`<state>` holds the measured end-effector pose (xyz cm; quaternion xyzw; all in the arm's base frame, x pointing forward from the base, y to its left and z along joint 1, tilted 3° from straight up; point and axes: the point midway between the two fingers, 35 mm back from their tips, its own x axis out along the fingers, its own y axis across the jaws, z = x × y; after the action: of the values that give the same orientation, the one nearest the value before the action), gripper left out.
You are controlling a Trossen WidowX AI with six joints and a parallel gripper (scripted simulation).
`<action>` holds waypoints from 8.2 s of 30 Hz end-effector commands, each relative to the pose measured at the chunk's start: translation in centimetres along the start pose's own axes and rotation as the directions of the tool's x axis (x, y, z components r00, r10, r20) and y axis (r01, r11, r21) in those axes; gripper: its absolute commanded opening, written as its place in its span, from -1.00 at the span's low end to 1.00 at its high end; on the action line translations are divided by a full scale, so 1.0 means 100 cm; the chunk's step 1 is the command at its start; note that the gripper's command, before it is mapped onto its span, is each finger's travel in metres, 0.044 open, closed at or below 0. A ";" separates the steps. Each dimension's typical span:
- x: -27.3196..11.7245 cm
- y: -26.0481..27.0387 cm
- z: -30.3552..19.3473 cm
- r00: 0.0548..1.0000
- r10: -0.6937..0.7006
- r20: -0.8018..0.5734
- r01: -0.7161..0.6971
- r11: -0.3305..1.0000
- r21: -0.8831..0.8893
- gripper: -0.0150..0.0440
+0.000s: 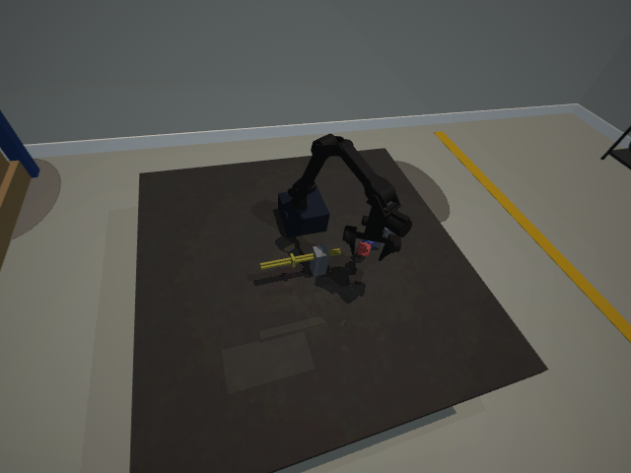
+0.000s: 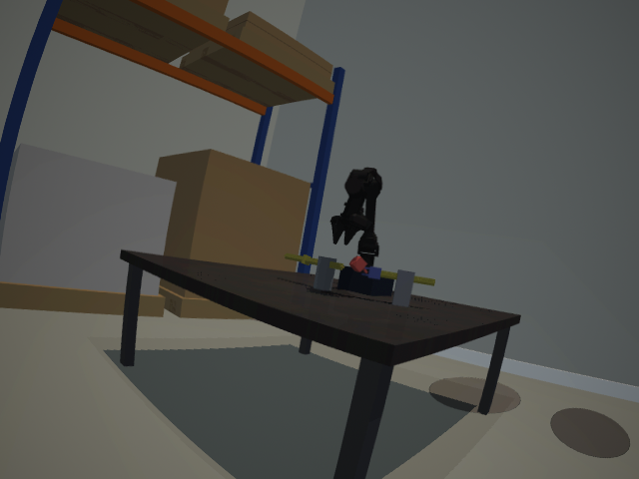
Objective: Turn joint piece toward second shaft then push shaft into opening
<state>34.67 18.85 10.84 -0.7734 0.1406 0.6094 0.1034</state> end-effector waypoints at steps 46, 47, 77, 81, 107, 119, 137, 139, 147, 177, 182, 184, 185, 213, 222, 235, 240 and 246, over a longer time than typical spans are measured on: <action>0.072 0.004 0.083 1.000 0.014 0.005 -0.014 1.000 0.003 1.00; 0.072 0.004 0.083 1.000 0.014 0.005 -0.014 1.000 0.003 1.00; 0.072 0.004 0.083 1.000 0.014 0.005 -0.014 1.000 0.003 0.12; 0.072 0.004 0.083 1.000 0.014 0.005 -0.014 1.000 0.003 0.12; 0.072 0.004 0.083 1.000 0.014 0.005 -0.014 1.000 0.003 0.12; 0.072 0.004 0.083 1.000 0.014 0.005 -0.014 1.000 0.003 0.12; 0.072 0.004 0.083 1.000 0.014 0.005 -0.014 1.000 0.003 0.12; 0.072 0.004 0.083 1.000 0.014 0.005 -0.014 1.000 0.003 0.12; 0.072 0.004 0.083 1.000 0.014 0.005 -0.014 1.000 0.003 0.12; 0.073 0.007 0.083 0.998 0.023 0.054 -0.027 0.996 0.080 -0.49; 0.075 0.011 0.083 0.995 0.030 0.099 -0.046 0.986 0.162 -0.49; 0.076 0.012 0.083 0.993 0.030 0.116 -0.052 0.980 0.192 -0.49; 0.076 0.013 0.083 0.992 0.030 0.124 -0.055 0.977 0.206 -0.49; 0.086 0.032 0.090 0.940 -0.088 0.330 -0.132 0.797 0.589 -0.49; 0.090 0.037 0.095 0.915 -0.165 0.368 -0.153 0.703 0.695 -0.49; 0.089 0.037 0.095 0.913 -0.174 0.370 -0.151 0.698 0.700 -0.49; 0.089 0.037 0.095 0.913 -0.174 0.370 -0.150 0.700 0.699 -0.49; 0.090 0.038 0.095 0.912 -0.176 0.371 -0.150 0.699 0.700 -0.49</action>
<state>26.67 17.66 -0.05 -0.5288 0.3346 0.6541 0.4249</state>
